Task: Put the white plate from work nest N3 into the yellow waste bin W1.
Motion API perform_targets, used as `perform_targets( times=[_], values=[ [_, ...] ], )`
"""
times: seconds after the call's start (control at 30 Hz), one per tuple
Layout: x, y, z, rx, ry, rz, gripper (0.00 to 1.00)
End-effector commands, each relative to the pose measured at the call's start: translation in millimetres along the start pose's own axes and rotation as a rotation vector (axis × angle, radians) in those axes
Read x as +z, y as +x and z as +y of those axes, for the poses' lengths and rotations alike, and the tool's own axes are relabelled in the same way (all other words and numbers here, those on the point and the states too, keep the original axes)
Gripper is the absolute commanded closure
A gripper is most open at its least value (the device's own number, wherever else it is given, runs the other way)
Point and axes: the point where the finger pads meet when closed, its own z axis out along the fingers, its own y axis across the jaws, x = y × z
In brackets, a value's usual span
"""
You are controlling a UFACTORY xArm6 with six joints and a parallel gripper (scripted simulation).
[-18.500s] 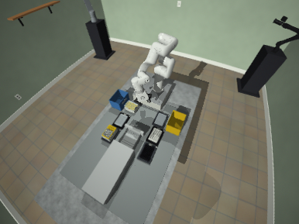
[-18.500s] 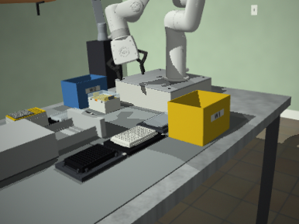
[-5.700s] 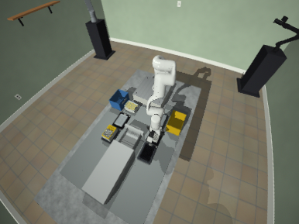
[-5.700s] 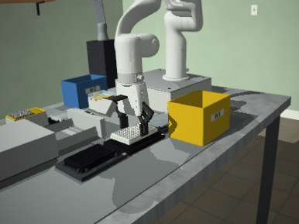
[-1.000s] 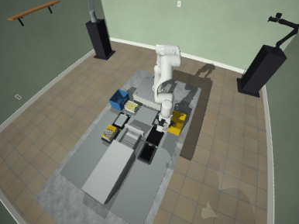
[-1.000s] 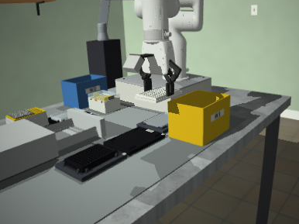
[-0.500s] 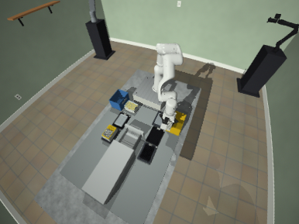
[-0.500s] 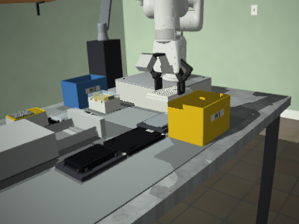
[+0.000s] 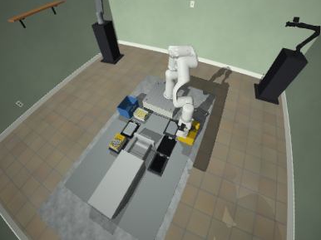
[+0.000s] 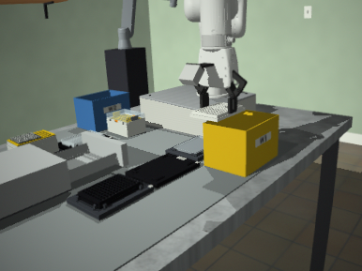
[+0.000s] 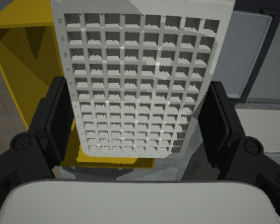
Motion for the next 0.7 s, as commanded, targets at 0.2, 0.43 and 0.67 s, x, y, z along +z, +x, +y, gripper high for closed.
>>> perform_targets(
  times=[0.2, 0.43, 0.67],
  values=[
    [-1.6, -14, -12, 0.0, 0.003, 0.004, 1.0],
    [-1.5, -29, -23, 0.0, 0.003, 0.004, 1.0],
    [-1.5, -44, -34, 0.0, 0.003, 0.003, 1.0]
  ],
)
